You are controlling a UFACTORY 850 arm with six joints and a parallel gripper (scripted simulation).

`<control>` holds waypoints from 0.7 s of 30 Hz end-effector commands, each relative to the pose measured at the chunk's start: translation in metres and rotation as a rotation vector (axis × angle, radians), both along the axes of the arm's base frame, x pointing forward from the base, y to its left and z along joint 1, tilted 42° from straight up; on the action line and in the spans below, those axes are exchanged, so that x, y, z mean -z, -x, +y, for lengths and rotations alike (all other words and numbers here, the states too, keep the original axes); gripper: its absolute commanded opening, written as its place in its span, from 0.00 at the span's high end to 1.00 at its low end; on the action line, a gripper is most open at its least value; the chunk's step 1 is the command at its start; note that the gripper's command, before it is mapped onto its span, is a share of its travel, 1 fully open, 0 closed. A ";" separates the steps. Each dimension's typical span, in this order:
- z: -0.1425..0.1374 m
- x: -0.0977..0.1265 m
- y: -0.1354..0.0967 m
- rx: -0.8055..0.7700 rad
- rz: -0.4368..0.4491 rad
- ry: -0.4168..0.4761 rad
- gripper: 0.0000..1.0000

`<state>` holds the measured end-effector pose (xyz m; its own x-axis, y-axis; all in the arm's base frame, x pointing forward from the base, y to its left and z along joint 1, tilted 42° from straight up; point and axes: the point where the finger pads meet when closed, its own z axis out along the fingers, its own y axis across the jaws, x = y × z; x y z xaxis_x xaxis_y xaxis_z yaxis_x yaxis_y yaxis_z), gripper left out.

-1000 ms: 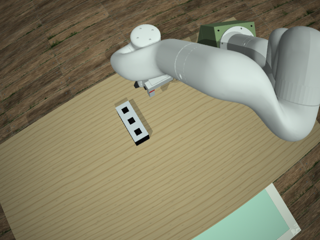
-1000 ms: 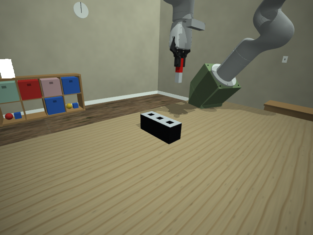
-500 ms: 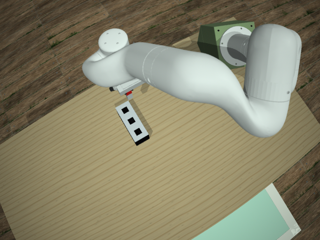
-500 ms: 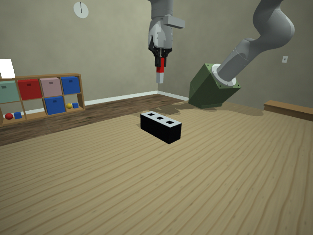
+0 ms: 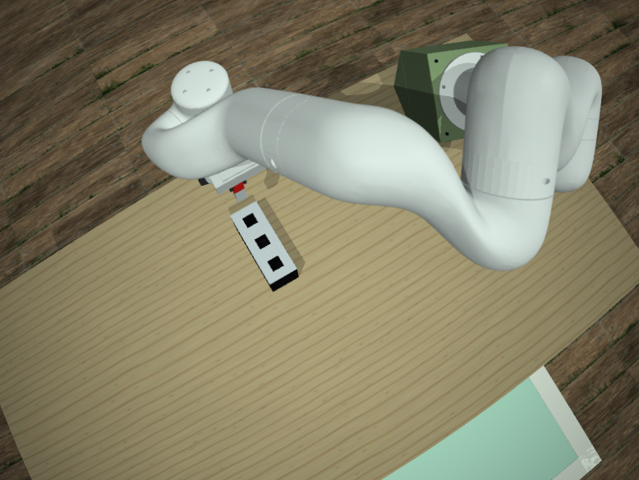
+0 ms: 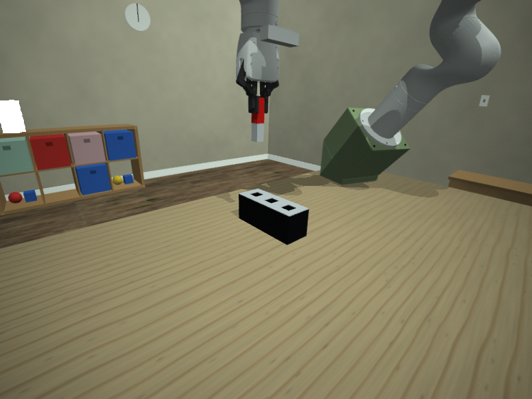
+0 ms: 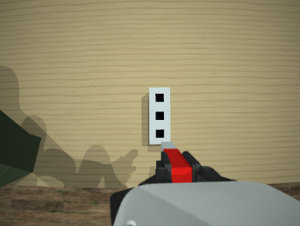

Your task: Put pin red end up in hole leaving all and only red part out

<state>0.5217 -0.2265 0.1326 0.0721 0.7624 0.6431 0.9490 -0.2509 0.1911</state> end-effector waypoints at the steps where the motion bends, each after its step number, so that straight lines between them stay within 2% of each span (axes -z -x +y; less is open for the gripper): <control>1: 0.041 0.051 -0.022 0.001 -0.001 0.001 1.00; 3: 0.042 0.053 -0.023 0.001 -0.001 0.001 1.00; 6: 0.066 0.083 -0.035 0.001 -0.001 0.001 1.00; 17: 0.066 0.083 -0.035 0.001 -0.001 0.001 1.00; 18: 0.078 0.098 -0.041 0.001 -0.002 0.002 1.00; 21: 0.078 0.098 -0.041 0.001 -0.002 0.002 1.00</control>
